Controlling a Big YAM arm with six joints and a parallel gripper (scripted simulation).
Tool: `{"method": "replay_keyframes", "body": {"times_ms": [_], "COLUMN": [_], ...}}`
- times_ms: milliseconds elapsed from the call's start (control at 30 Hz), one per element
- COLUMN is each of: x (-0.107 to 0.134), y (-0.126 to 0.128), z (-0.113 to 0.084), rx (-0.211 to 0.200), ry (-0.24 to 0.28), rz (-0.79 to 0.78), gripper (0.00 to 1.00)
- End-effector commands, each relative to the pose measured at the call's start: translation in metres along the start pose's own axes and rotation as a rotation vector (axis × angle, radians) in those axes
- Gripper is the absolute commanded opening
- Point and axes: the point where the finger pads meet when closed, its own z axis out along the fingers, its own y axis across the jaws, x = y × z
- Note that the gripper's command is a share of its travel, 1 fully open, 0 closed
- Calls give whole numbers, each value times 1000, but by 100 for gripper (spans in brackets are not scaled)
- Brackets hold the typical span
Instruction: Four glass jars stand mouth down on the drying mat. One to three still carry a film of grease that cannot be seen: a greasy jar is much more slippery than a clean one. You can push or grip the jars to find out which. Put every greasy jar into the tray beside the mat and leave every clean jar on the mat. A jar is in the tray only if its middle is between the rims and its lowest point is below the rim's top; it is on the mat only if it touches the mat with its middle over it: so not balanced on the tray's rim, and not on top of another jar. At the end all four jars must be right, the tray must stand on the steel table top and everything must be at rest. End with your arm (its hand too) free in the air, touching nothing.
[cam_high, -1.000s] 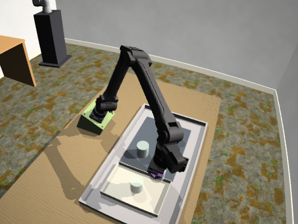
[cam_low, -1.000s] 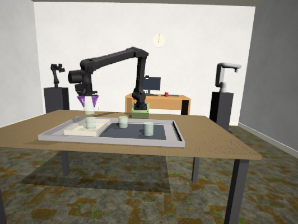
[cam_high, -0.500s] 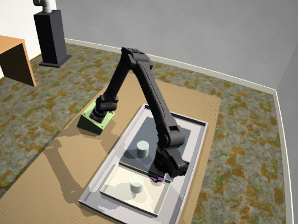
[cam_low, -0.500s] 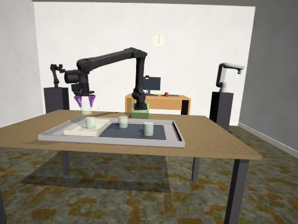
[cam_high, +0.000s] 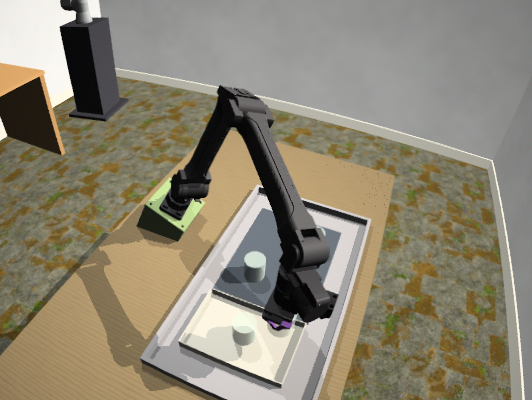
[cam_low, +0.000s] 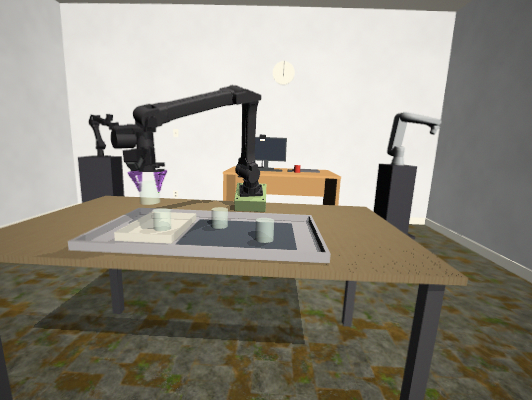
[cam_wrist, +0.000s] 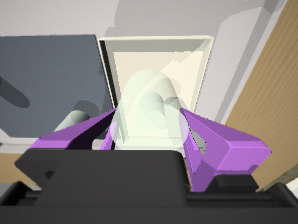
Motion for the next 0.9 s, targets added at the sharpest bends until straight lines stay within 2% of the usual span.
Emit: {"method": "replay_keyframes", "body": {"times_ms": [0, 867], "x": [-15, -18], "y": [-11, -13], "z": [-10, 53], "rx": [29, 29], "ry": [-39, -39], "rz": [-16, -16], "gripper": [0, 0]}}
